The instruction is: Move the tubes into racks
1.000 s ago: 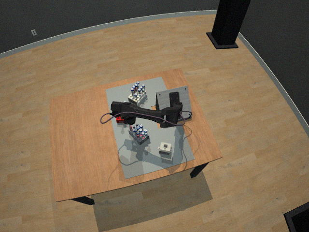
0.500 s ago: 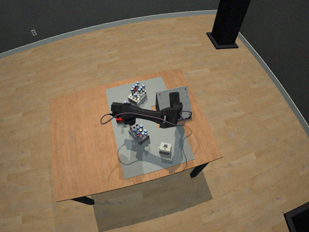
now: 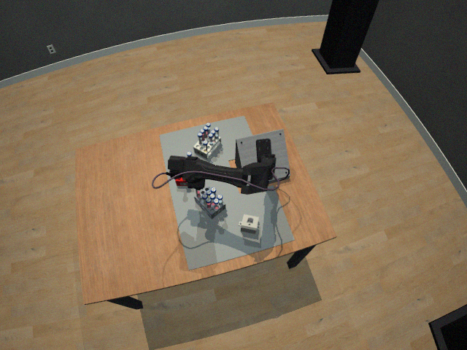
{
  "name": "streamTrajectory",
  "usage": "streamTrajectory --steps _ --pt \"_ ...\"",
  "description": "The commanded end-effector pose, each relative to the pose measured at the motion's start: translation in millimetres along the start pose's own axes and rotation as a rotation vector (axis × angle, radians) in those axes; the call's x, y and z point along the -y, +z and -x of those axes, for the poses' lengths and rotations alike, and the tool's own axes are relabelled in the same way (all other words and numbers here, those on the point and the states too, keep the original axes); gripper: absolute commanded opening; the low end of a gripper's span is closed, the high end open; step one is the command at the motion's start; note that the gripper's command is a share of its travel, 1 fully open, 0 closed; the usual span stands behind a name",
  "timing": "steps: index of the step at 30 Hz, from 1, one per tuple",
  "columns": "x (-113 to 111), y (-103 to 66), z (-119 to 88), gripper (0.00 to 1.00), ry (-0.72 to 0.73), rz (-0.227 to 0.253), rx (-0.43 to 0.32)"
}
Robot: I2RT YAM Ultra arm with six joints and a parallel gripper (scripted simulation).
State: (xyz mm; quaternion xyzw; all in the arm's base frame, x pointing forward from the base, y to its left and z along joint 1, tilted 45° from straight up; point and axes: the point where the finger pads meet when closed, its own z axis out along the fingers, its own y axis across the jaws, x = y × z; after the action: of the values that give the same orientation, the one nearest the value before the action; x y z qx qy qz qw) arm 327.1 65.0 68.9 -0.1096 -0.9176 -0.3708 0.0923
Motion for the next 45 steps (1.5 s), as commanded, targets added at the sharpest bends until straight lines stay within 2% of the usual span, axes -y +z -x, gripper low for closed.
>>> streamTrajectory --steps 1,12,18,20,23,32,34,35,38,45 --pt "-3.8 -4.8 4.7 0.00 -0.010 0.016 0.034" --pt "-3.7 3.5 1.1 0.00 -0.006 0.015 0.024" --pt "-6.5 1.5 5.5 0.00 -0.018 0.015 0.038" --pt "-4.6 6.7 0.3 0.00 -0.009 0.015 0.023" --pt "-4.6 4.1 5.2 0.00 -0.011 0.017 0.037" --pt "-2.0 12.8 1.3 0.00 0.000 0.016 0.022" --pt "-2.0 12.8 1.3 0.00 0.000 0.016 0.022" --pt "-9.6 5.4 11.3 0.00 -0.030 0.016 0.051" --pt "-9.2 6.1 11.7 0.00 -0.027 0.016 0.050" --pt "-4.2 12.4 2.5 0.00 -0.008 0.016 0.028"
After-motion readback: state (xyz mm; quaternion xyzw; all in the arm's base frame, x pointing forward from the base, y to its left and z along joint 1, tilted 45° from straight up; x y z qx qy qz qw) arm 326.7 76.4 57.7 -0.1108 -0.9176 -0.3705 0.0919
